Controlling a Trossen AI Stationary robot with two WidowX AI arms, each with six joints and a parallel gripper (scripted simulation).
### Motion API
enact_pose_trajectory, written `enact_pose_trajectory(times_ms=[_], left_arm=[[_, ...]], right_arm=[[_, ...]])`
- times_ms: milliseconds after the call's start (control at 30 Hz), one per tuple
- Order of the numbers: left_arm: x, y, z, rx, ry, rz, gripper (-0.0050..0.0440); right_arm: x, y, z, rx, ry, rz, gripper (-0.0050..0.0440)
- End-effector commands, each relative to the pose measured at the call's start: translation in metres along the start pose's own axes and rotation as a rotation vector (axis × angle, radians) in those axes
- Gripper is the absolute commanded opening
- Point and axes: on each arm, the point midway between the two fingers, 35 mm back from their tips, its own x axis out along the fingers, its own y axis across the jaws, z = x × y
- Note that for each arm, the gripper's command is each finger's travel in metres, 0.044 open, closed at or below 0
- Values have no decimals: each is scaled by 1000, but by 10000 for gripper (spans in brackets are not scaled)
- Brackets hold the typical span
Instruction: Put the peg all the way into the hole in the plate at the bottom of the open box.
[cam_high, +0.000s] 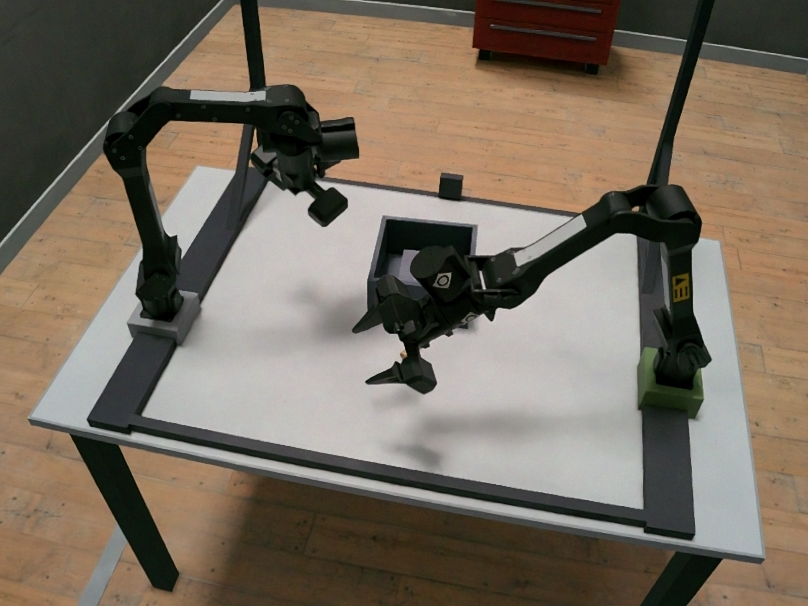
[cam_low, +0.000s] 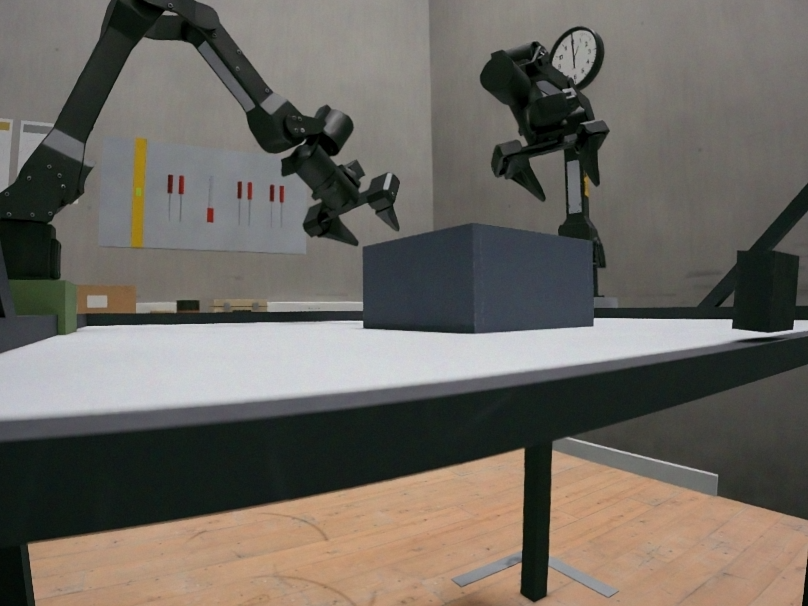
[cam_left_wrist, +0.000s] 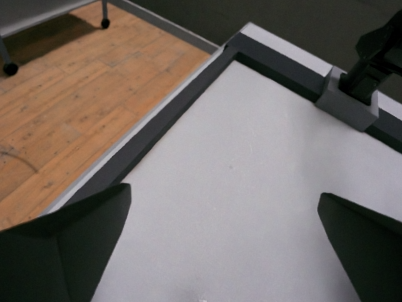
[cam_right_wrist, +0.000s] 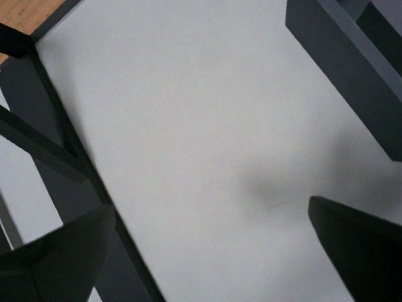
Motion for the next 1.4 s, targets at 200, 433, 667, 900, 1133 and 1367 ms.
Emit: enact_pose_trajectory(times_ms=[200,433,667,900,1133,1367], left_arm=[[-6,-3,13,-1,-30,-8,440],[-6,-3,13,-1,-30,-8,440],[-4,-8,12,28,-16,-19,440],[-4,-27,-15,298,162,-84,440],[-10,-41,-29,481,261,-155,440],[-23,-62,-46,744,371,-291,440]], right_arm=[[-6,1,2,-9,-18,-14,440],[-6,1,2,-9,-18,-14,440],[-4,-5,6,8,-19,-27,440],[8,-49,34,142,-64,-147,440],[17,-76,52,227,-92,-222,440],[30,-116,78,354,-134,-331,440]])
